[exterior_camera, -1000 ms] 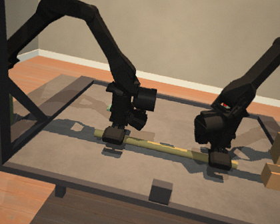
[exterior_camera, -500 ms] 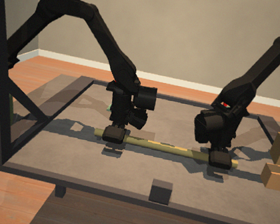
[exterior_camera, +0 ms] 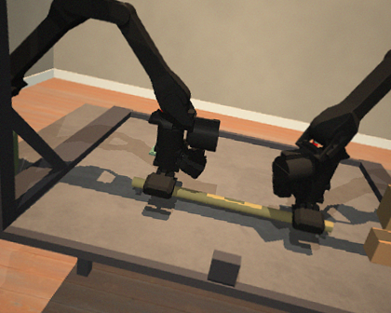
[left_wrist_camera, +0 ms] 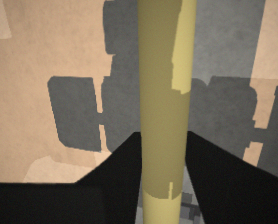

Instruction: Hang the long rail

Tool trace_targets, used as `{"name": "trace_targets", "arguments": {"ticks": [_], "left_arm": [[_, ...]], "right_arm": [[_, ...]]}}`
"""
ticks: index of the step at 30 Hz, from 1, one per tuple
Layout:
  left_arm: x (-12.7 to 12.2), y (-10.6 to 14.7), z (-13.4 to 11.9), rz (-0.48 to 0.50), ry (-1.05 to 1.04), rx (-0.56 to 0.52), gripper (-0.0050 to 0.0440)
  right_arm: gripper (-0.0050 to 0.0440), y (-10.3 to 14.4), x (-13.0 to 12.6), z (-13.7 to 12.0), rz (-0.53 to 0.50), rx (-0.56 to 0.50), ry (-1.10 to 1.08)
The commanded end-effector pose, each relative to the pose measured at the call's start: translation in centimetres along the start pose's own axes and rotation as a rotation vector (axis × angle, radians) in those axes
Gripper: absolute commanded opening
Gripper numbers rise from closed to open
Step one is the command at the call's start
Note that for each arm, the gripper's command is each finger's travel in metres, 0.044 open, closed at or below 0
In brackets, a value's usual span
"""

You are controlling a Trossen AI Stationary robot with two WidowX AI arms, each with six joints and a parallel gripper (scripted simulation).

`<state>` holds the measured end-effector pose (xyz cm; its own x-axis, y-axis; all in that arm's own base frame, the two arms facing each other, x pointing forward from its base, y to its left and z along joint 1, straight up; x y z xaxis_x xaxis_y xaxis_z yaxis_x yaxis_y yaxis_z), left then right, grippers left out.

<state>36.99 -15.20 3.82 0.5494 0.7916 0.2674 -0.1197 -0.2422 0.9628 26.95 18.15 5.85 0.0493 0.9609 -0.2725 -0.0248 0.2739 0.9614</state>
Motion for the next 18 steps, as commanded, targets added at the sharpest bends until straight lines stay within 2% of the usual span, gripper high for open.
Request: {"name": "trace_targets", "arguments": {"ticks": [1,18], "left_arm": [[0.5,1.6,0.2,0.004,0.009,-0.030,-0.0050],[1.9,5.8,-0.1,0.004,0.009,-0.031,-0.0050]], "right_arm": [[-0.0050,1.3,-0.2,0.1,0.022,-0.019,-0.006],[-0.0050,5.7,-1.3,0.2,0.023,-0.020,-0.006]]}}
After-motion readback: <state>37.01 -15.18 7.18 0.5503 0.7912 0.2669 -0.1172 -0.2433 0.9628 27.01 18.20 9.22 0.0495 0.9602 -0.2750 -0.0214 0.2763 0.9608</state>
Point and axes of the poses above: on each arm, the point midway between the two fingers, 35 mm back from their tips, its own y axis back along the fingers, its own x axis across the jaws, z = x × y, the point moved 10 cm from there along y, back along the fingers, and after that the axes turned 8 degrees about -y, right-handed, at the moved point
